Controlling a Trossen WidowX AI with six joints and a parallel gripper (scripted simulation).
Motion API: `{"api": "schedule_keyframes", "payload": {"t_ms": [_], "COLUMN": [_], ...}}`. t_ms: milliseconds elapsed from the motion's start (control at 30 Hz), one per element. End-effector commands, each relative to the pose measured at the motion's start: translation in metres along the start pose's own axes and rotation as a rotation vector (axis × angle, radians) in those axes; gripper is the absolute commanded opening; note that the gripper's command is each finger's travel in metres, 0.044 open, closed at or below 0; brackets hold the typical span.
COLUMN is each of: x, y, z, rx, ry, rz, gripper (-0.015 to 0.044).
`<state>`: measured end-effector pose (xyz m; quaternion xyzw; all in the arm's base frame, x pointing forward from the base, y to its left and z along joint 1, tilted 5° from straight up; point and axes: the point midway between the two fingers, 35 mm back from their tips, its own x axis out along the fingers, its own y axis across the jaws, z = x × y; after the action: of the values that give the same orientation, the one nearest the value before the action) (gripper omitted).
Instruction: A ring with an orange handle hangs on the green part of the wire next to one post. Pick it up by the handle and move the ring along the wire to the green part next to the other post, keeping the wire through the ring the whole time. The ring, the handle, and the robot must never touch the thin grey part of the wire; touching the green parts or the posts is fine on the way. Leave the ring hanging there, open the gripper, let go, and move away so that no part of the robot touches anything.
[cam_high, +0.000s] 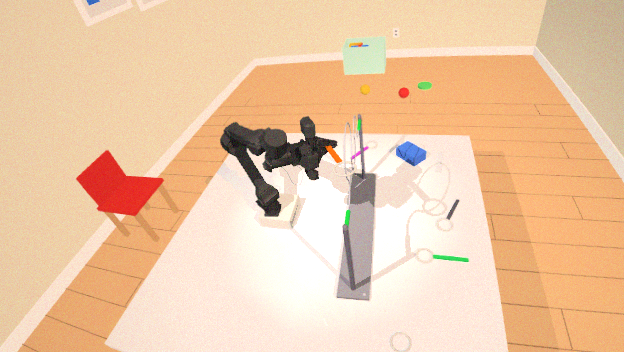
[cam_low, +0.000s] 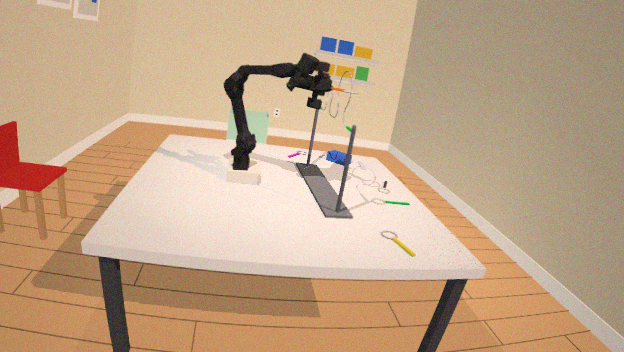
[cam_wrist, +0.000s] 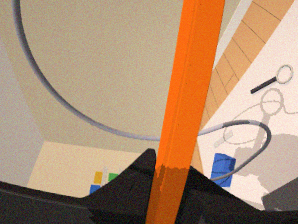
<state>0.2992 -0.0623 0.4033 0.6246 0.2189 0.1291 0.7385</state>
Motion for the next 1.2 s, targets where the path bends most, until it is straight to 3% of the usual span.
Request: {"api": "schedule_keyframes", "payload": {"t_ms": [0,1167], "x": [0.001,0.001], "y": [-0.002,-0.014], "z": [0.002,0.004], "rx": [-0.046,-0.427], "ry": [-0.004,-0.045], "rz": [-0.032,-0.282], "gripper": [-0.015,-0.015]}}
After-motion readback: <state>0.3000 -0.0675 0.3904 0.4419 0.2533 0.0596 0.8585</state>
